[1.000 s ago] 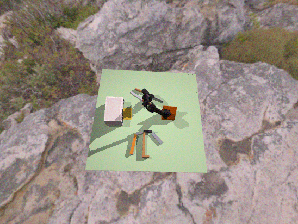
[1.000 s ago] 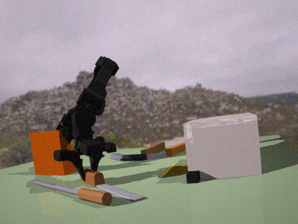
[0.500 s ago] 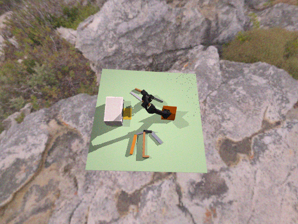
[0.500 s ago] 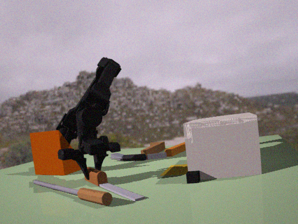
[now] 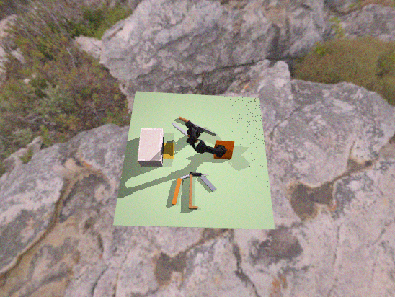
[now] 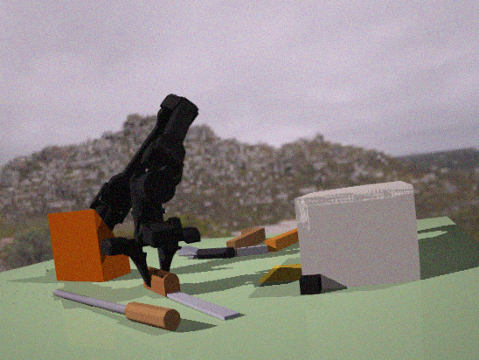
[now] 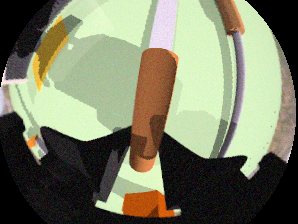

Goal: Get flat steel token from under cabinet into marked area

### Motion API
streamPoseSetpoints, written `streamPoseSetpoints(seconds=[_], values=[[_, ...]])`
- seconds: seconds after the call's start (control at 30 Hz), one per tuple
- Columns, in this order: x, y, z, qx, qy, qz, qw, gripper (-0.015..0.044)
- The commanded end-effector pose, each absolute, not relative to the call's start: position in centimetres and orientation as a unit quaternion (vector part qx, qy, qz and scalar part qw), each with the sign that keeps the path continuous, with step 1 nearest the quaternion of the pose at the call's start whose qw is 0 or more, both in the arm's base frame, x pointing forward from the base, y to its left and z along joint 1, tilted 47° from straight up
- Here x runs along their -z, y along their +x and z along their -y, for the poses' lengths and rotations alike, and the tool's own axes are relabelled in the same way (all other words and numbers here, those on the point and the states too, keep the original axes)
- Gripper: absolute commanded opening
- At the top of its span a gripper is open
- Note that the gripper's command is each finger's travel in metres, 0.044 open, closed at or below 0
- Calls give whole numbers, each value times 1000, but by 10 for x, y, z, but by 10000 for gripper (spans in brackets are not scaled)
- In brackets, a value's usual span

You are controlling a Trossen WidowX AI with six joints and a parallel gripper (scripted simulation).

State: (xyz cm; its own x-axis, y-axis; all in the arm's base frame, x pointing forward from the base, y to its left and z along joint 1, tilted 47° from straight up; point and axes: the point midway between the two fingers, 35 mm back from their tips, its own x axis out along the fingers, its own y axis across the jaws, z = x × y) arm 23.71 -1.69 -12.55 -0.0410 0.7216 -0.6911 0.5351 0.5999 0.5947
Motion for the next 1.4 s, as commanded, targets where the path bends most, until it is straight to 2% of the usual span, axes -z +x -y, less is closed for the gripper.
streamPoseSetpoints(seconds=[0.0, 1.37], values=[[120, 240, 13, -88, 441, -714, 537, 0], [85, 253, -22, -88, 443, -714, 536, 0]])
